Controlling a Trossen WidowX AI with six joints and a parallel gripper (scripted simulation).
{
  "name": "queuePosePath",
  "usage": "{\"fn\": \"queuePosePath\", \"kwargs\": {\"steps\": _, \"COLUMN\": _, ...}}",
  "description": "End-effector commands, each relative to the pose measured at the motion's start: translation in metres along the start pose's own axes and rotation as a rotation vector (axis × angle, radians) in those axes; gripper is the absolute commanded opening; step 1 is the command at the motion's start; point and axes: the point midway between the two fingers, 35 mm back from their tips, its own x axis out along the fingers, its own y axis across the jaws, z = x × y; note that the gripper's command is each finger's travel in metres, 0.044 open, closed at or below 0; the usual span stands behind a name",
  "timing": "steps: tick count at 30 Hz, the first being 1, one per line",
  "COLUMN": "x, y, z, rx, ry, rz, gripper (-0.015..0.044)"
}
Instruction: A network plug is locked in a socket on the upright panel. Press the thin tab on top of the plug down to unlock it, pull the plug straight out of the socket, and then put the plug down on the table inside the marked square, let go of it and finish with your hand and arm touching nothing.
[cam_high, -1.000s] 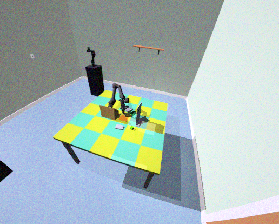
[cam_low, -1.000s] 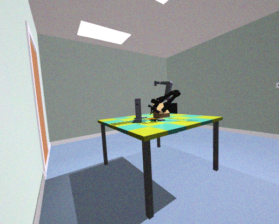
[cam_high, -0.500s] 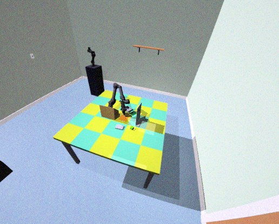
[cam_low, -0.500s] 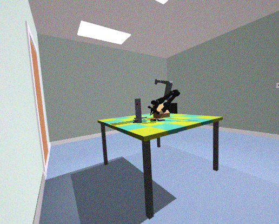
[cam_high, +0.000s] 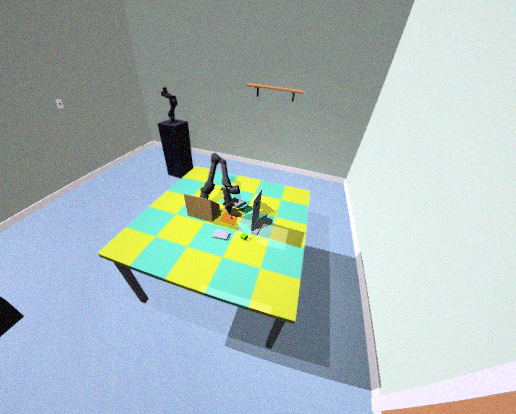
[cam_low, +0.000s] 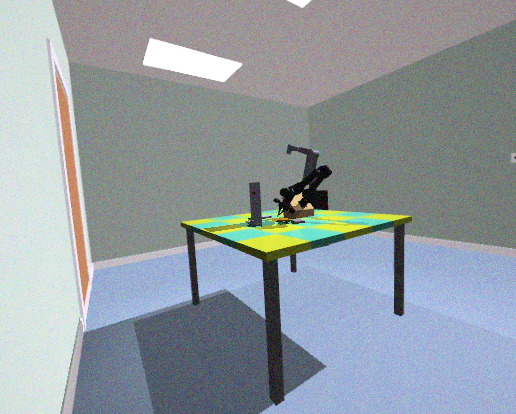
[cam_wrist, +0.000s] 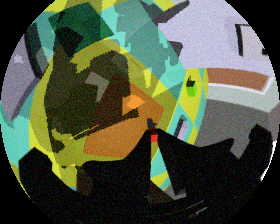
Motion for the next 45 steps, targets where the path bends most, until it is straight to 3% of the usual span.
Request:
{"fn": "queuePosePath", "kwargs": {"steps": 1, "x": 0.006, "y": 0.006, "z": -0.004, "rx": 0.005, "ry": 0.01, "rz": 0.001, "gripper": 0.0}}
{"fn": "queuePosePath", "kwargs": {"steps": 30, "x": 0.016, "y": 0.015, "z": -0.002, "rx": 0.003, "ry": 0.004, "rz": 0.005, "gripper": 0.0}}
{"fn": "queuePosePath", "kwargs": {"steps": 36, "x": 0.016, "y": 0.015, "z": -0.002, "rx": 0.003, "ry": 0.004, "rz": 0.005, "gripper": 0.0156}}
{"fn": "queuePosePath", "kwargs": {"steps": 45, "x": 0.013, "y": 0.014, "z": -0.002, "rx": 0.004, "ry": 0.004, "rz": 0.005, "gripper": 0.0156}}
